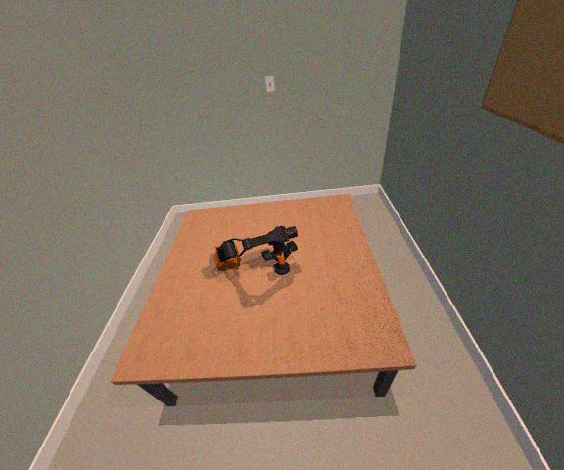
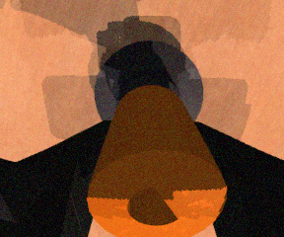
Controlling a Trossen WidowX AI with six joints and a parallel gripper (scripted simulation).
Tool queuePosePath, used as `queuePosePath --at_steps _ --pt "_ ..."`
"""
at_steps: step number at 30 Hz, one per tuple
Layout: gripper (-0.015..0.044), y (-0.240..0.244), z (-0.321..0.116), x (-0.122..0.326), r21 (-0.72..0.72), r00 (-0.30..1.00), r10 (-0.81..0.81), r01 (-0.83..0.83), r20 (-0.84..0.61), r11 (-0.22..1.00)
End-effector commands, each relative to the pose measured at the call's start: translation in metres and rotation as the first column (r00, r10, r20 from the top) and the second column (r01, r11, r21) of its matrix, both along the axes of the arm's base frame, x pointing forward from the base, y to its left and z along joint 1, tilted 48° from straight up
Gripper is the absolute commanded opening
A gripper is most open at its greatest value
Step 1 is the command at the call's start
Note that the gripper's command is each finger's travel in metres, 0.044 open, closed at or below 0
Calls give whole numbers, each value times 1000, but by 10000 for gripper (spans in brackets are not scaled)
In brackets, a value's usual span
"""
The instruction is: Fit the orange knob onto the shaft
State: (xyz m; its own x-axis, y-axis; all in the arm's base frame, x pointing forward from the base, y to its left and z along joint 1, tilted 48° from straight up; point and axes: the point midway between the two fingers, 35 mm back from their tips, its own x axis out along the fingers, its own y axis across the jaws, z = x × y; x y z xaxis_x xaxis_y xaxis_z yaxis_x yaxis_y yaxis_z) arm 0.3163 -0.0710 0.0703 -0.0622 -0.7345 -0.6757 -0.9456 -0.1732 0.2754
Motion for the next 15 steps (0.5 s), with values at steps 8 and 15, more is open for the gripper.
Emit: queuePosePath --at_steps 8,15 --pt "0 3 2 2 23 980 139 -137 -142 990" --pt "0 2 1 1 25 978 146 -144 -150 989"
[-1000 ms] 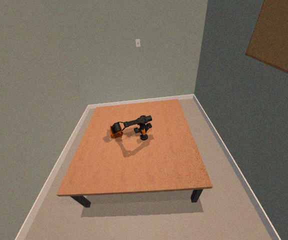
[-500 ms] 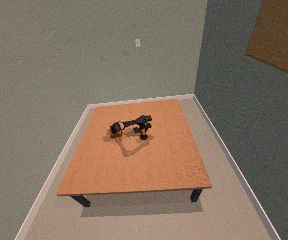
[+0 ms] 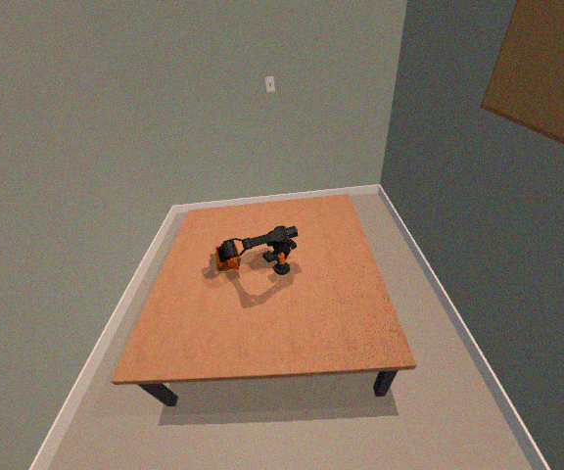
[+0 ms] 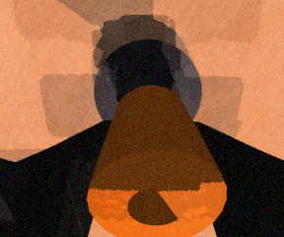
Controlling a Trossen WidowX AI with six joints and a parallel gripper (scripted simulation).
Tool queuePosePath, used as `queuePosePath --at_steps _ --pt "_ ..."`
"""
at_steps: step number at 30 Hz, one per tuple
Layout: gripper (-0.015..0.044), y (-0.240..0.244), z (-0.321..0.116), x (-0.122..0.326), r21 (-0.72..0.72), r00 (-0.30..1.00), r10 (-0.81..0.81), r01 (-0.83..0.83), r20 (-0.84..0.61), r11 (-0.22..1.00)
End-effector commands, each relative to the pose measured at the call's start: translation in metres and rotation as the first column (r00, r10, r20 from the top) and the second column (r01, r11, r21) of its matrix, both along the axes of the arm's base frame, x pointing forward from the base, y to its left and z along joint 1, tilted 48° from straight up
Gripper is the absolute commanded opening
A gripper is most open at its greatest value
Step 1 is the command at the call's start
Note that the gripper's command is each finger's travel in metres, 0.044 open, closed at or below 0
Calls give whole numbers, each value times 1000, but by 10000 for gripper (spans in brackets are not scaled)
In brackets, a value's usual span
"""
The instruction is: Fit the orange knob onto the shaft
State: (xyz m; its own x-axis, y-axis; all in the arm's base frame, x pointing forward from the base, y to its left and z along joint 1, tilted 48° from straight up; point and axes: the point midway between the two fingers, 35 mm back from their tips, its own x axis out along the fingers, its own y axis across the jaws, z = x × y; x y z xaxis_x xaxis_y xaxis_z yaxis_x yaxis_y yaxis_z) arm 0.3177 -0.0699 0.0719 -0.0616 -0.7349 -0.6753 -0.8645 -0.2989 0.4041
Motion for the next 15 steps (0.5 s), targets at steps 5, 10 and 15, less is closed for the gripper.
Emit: queuePosePath --at_steps 5,10,15 --pt "0 -1 -2 -1 2 1000 12 -12 -7 1000" --pt "0 -1 -2 0 2 1000 12 -12 -7 1000" --pt "0 1 0 0 2 1000 12 -12 -7 1000"
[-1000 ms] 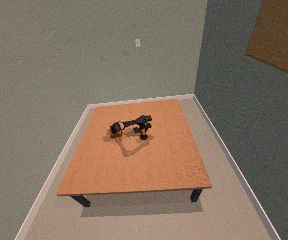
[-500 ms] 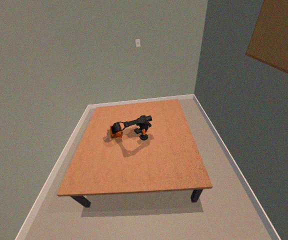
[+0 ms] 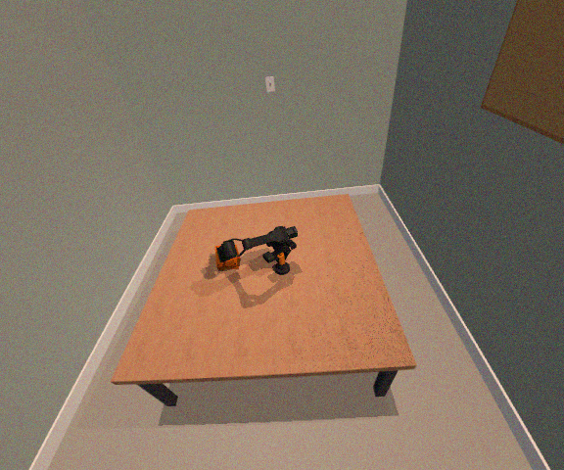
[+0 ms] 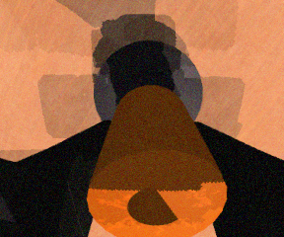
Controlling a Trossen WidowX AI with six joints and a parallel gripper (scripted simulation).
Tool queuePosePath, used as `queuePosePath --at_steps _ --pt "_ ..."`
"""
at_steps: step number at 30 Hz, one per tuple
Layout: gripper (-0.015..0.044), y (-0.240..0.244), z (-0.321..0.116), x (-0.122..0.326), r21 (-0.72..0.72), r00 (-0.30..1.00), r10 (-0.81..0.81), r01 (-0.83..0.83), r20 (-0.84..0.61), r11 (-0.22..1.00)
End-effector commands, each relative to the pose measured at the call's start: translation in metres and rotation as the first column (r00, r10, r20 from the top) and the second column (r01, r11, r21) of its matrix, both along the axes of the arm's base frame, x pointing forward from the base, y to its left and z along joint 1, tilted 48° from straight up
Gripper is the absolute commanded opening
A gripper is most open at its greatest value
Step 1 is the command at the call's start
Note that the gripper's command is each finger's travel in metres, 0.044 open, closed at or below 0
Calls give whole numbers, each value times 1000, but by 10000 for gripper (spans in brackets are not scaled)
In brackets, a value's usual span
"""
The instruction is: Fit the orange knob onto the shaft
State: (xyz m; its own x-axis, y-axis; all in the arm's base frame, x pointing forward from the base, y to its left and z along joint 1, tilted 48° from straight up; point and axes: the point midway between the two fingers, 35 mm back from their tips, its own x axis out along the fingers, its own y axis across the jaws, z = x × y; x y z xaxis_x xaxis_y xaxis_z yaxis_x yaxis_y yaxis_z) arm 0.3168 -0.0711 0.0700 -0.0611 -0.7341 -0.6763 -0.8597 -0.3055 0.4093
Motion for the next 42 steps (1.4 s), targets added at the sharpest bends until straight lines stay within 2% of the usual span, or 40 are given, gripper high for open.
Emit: queuePosePath --at_steps 1,4,10,33,42 --pt "0 3 2 1 0 1000 5 -5 0 1000" --pt "0 3 3 1 2 1000 22 -22 -19 1000" --pt "0 3 2 2 24 977 147 -145 -152 989" --pt "0 3 3 1 24 977 147 -145 -152 989" --pt "0 3 2 2 68 912 284 -276 -295 959"
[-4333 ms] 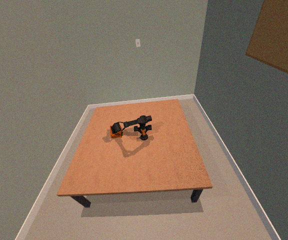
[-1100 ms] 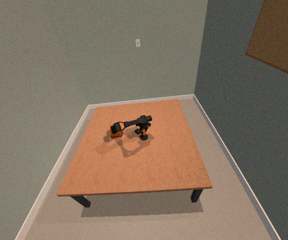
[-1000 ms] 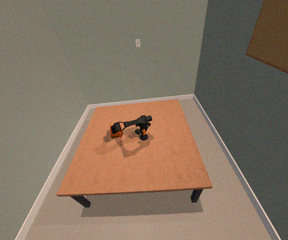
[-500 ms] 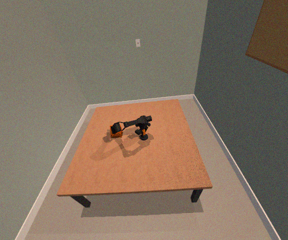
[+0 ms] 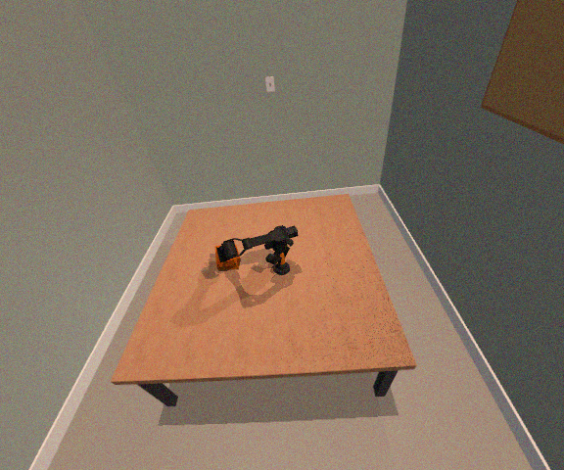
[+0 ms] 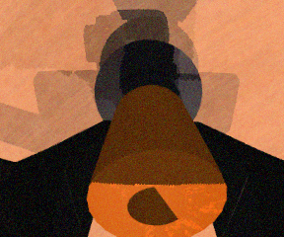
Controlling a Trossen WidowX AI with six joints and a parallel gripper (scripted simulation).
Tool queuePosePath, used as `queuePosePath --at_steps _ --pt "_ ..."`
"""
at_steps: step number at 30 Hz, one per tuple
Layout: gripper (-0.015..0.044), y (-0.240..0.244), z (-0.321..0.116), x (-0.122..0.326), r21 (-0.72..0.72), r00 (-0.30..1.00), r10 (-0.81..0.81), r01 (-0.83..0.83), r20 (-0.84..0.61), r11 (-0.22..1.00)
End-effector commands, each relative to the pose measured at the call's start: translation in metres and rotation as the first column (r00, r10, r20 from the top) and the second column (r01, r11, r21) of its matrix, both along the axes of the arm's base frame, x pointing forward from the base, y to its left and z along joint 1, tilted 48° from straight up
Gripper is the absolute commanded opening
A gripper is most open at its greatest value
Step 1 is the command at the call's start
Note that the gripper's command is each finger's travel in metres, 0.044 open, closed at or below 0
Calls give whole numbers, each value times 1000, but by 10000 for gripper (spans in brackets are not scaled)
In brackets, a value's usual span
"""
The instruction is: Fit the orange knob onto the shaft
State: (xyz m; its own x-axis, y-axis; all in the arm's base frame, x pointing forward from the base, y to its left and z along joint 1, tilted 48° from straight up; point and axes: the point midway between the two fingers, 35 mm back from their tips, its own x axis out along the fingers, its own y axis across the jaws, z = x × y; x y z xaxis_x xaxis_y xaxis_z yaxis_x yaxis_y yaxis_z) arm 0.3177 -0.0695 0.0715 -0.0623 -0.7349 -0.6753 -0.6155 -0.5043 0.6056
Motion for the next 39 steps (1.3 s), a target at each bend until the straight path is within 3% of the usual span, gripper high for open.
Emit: queuePosePath --at_steps 1,22,29,39 --pt "0 1 0 1 5 999 37 -37 -33 999" --pt "0 2 1 0 5 999 37 -37 -33 999" --pt "0 2 1 1 32 969 171 -168 -176 985" --pt "0 1 -1 0 33 967 178 -175 -183 984"
